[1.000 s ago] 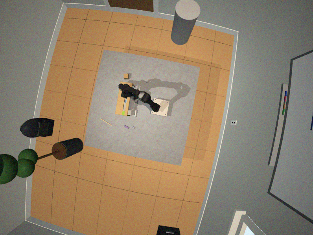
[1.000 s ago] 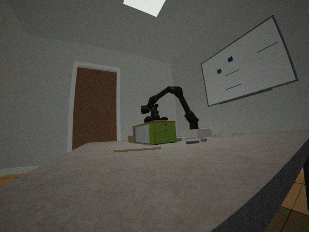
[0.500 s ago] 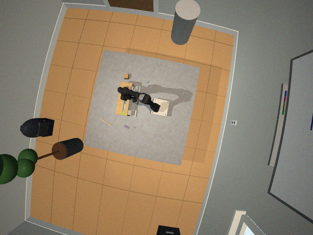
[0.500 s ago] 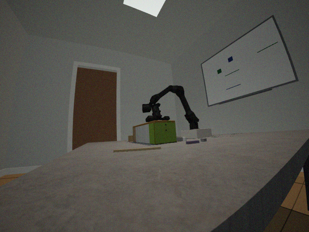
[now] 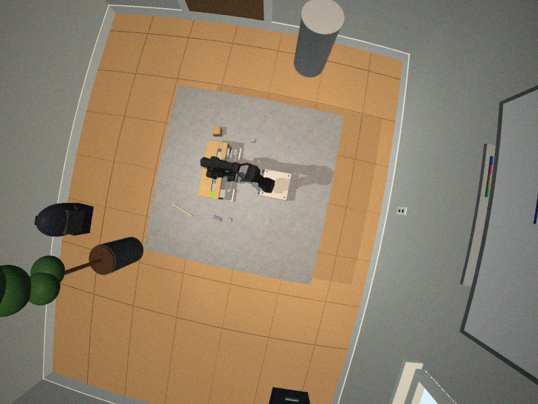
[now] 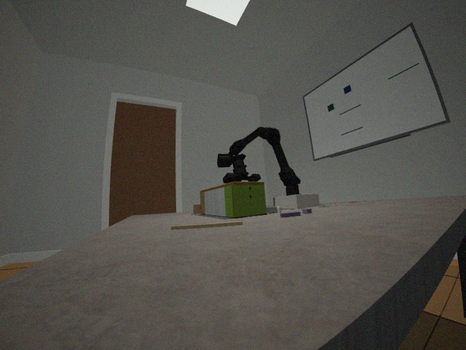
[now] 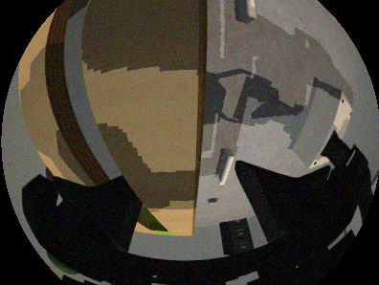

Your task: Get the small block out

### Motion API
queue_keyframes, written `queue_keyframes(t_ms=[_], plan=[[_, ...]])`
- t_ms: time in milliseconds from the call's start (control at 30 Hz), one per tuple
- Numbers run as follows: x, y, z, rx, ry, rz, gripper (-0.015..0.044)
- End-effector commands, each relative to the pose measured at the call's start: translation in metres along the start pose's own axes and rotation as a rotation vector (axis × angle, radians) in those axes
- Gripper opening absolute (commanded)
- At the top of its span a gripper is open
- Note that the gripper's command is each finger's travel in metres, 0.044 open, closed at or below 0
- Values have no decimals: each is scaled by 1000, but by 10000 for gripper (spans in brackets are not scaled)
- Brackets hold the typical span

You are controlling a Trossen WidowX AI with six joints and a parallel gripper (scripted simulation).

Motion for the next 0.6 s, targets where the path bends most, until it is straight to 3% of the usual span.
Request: queue_keyframes(t_ms=[0,567], plan=[[0,-4,-11,7,-5,1,400],[2,-18,-53,11,-5,1,400]])
Point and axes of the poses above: the point midway between the two fingers, 35 mm back from their tips, its own y axis back along the fingers, its own x axis across the jaws, z = x × y, the point moved 4 cm from there along y, back along the fingers, and after that the axes turned 2 degrees about y, right-handed, at the moved point
